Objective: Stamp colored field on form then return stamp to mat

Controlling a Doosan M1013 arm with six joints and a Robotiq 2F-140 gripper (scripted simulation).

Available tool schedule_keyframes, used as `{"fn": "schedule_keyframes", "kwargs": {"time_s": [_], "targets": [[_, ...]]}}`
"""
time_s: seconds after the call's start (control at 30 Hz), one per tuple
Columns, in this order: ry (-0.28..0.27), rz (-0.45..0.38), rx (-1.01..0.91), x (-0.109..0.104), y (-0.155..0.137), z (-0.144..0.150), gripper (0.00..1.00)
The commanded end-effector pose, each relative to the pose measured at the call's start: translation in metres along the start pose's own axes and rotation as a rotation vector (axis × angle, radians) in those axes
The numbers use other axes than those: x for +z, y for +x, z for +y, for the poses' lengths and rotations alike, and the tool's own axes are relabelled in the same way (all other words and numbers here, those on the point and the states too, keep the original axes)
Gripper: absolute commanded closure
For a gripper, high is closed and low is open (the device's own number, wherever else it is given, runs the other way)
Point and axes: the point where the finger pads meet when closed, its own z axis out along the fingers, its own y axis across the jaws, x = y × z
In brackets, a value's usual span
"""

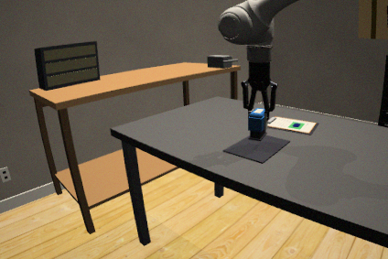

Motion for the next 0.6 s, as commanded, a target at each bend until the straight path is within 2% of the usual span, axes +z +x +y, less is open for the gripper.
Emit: {"fn": "schedule_keyframes", "kwargs": {"time_s": [0.0, 0.37, 0.57], "targets": [[0.0, 0.0, 0.0, -0.0003, -0.0051, -0.002, 0.8], [0.0, 0.0, 0.0, 0.0005, -0.0051, -0.002, 0.8], [0.0, 0.0, 0.0, 0.0084, -0.0051, -0.002, 0.8]]}}
